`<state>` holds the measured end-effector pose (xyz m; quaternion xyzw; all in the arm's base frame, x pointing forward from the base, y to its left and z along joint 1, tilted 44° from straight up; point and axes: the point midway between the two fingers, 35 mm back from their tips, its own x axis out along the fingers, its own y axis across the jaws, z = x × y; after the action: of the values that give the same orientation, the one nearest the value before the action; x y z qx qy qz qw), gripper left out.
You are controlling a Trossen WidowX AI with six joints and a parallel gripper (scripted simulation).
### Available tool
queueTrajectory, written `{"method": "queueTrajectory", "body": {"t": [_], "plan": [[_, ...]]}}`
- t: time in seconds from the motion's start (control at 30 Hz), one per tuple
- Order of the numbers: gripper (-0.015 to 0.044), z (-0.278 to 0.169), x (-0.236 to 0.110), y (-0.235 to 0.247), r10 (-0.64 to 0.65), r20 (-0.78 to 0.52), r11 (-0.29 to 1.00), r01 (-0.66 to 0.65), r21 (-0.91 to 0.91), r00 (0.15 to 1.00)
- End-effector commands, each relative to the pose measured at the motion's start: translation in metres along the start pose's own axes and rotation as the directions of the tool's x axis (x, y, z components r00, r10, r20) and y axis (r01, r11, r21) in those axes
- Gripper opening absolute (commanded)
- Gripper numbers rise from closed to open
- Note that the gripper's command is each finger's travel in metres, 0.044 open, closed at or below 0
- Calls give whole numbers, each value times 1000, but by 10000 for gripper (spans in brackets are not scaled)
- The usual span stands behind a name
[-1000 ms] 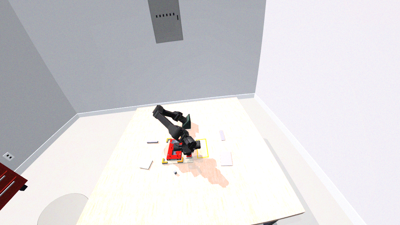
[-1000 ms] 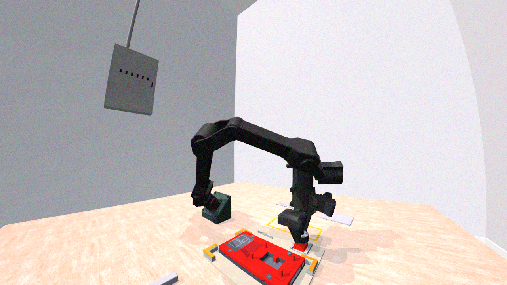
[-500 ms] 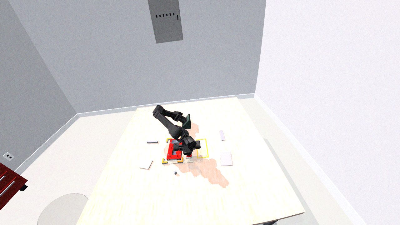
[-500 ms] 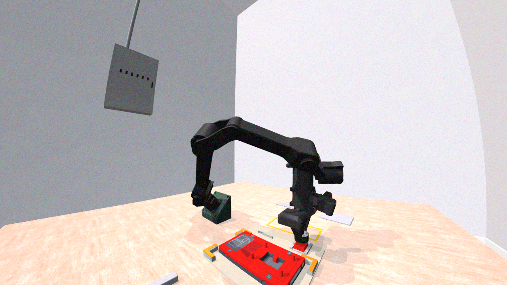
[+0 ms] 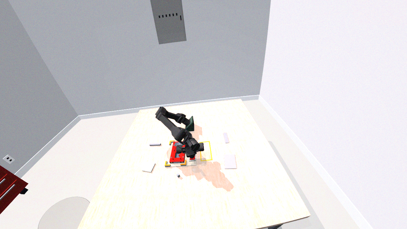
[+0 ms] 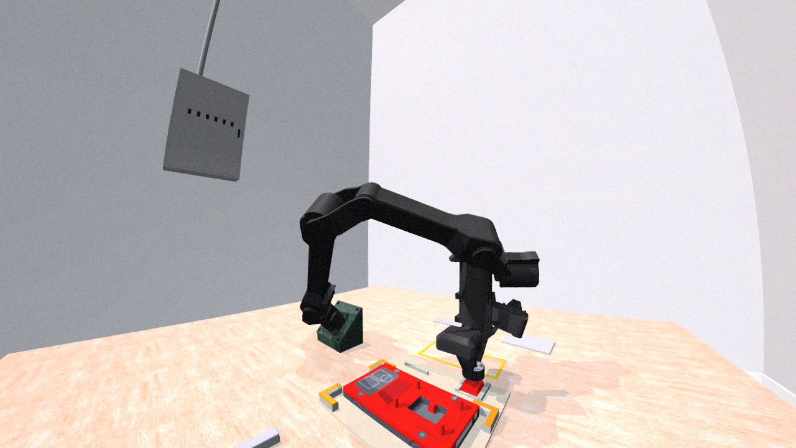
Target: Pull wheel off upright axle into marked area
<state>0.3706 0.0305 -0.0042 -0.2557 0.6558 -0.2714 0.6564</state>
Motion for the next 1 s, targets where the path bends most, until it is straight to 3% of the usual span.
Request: {"method": "queueTrajectory", "body": {"t": [0.0, 0.97], "plan": [[0, 0, -3, 1, 2, 2, 1000, -2, 1, 1000], [0, 0, -12, 1, 3, 4, 1000, -3, 1, 1000]]}}
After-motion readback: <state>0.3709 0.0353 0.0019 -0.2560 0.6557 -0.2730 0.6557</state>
